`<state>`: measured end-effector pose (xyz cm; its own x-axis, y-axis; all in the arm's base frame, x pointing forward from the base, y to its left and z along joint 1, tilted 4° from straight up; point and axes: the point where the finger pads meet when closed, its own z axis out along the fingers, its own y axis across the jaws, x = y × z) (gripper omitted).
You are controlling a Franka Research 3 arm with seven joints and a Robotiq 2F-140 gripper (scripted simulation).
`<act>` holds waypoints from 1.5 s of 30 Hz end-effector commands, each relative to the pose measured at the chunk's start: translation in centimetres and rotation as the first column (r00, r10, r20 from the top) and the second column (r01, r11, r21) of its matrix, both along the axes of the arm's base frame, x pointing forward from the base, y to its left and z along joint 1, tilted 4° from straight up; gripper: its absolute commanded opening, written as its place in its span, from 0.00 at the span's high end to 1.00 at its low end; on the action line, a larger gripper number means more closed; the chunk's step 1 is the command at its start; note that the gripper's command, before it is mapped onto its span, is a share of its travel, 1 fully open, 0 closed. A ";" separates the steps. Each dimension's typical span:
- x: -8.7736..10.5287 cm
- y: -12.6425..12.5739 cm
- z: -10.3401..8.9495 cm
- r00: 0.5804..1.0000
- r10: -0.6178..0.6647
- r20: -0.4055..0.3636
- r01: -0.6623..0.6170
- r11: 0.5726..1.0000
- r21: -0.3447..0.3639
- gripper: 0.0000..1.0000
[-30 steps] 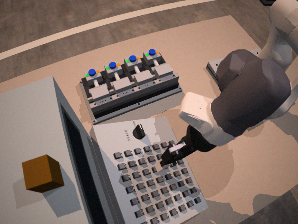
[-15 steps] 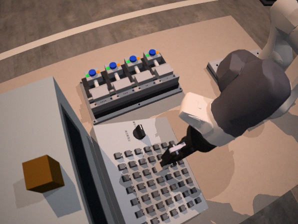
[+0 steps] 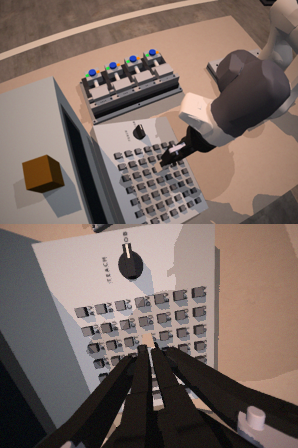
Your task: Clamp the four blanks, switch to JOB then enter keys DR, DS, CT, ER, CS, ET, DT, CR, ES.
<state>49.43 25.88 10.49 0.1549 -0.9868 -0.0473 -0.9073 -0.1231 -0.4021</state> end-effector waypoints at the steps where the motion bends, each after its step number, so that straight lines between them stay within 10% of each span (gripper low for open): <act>1: 0.2 0.1 0.0 1.000 -0.006 0.003 0.006 1.000 0.005 1.00; 45: 0.7 0.2 -1.2 1.000 -0.006 0.003 0.006 1.000 0.005 1.00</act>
<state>50.01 25.86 9.28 0.1550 -0.9869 -0.0453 -0.9072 -0.1240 -0.4021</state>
